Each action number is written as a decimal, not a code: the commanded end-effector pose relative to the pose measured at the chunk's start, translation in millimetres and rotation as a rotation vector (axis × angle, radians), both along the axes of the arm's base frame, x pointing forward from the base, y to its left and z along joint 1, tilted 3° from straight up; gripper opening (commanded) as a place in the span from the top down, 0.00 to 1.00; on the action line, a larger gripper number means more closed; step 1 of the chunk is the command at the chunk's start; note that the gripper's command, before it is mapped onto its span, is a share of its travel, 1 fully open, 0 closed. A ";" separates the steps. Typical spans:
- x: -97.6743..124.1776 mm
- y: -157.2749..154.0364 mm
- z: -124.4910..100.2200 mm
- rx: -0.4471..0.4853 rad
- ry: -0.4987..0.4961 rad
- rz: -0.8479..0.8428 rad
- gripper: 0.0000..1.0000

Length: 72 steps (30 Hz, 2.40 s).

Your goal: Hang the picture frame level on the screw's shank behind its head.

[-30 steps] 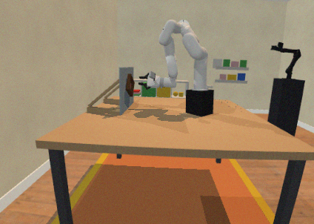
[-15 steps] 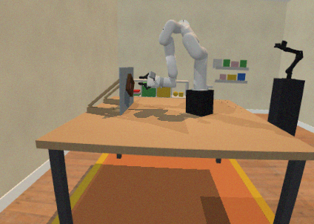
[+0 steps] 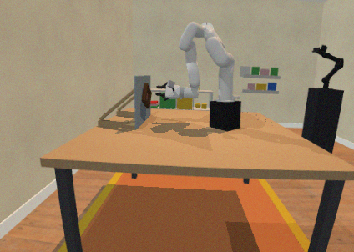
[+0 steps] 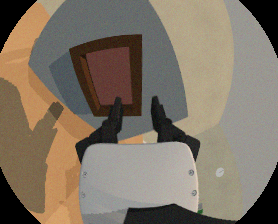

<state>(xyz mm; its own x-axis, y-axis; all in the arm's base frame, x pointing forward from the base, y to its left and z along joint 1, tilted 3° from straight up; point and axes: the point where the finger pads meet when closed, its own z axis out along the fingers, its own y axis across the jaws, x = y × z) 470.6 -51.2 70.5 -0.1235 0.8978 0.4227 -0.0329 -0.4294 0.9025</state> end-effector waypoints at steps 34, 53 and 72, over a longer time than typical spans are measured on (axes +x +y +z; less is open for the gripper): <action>51.6 4.9 5.4 -0.001 -0.002 0.000 0.50; 64.5 6.2 6.5 -0.001 -0.002 0.000 0.50; 64.8 6.2 6.5 -0.001 -0.002 0.000 1.00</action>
